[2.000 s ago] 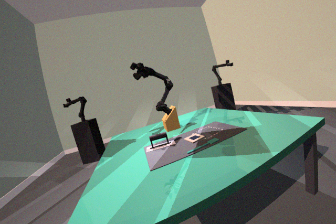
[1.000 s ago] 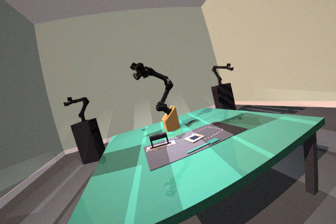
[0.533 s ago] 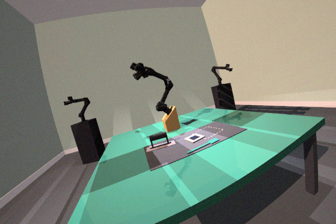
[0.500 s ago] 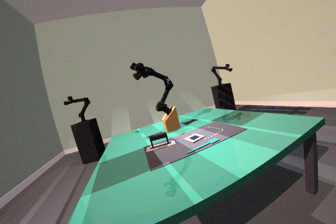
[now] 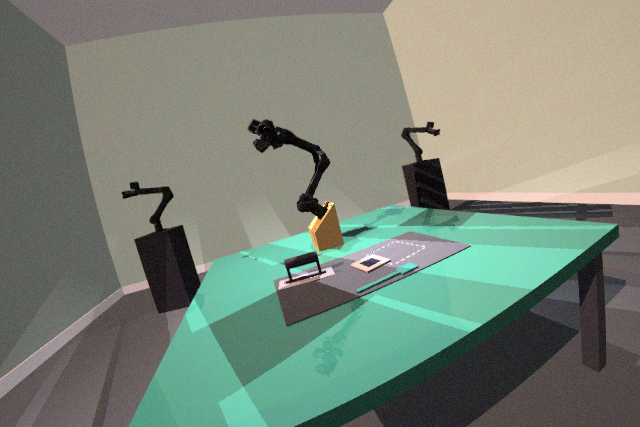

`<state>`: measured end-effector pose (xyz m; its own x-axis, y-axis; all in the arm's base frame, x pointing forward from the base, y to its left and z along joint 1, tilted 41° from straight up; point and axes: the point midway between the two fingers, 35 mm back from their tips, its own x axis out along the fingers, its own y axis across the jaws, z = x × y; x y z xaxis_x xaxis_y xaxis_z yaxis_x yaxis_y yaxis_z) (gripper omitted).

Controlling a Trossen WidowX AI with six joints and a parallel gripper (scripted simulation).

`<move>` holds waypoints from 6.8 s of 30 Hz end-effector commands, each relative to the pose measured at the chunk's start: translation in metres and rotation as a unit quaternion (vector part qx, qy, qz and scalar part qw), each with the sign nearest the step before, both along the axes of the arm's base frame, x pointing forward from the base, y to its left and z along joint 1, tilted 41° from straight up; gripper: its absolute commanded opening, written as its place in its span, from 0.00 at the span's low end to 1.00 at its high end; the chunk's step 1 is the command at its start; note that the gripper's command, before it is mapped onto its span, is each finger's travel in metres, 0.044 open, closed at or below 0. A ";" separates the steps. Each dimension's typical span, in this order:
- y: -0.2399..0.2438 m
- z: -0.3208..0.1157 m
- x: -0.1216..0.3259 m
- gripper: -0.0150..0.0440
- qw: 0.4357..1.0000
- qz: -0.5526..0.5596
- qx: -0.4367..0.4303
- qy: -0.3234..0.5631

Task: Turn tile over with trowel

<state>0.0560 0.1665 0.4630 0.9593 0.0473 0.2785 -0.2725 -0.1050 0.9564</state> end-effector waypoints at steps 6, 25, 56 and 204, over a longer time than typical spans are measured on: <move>0.000 0.000 0.000 0.29 1.000 0.000 0.000 0.000; 0.000 0.000 0.000 0.47 1.000 0.000 0.000 0.000; -0.186 0.013 0.075 0.71 0.982 -0.120 0.115 0.093; -0.303 -0.384 0.287 0.47 0.632 -0.371 -0.101 0.673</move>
